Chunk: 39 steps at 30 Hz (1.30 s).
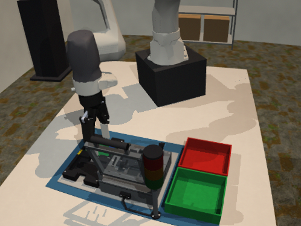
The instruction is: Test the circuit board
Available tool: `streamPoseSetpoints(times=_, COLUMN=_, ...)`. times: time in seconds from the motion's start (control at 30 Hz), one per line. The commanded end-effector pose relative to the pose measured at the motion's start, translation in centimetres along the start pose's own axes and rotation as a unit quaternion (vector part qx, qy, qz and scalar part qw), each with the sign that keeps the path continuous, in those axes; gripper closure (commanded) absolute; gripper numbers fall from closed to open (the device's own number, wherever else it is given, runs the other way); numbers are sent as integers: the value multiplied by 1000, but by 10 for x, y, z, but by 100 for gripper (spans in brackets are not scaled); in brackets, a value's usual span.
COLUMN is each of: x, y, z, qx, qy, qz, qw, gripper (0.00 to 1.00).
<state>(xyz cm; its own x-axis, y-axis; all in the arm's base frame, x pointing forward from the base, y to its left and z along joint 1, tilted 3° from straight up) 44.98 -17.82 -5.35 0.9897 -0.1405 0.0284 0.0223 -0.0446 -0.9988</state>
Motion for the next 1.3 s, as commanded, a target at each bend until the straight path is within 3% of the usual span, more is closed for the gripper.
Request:
streamPoseSetpoints(times=0.0, x=2, y=0, z=0, qx=1, qy=7, qz=-4, qw=1000, gripper=42)
streamPoseSetpoints(times=0.67, x=2, y=1, z=0, qx=1, qy=7, qz=-4, qw=1000, gripper=42)
streamPoseSetpoints(times=1.27, x=2, y=14, z=0, qx=1, qy=7, qz=-4, qw=1000, gripper=42)
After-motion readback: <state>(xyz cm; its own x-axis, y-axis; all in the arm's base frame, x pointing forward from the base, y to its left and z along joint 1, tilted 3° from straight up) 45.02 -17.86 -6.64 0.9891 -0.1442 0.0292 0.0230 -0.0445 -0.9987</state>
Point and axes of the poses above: the point where the finger pads meet when closed, its own y axis out along the fingers, its own x axis across the jaws, z = x × y, the point moved 5 cm from there along -y, back along the fingers, and after that the axes turned 2 degrees about y, right-handed, at the moved point
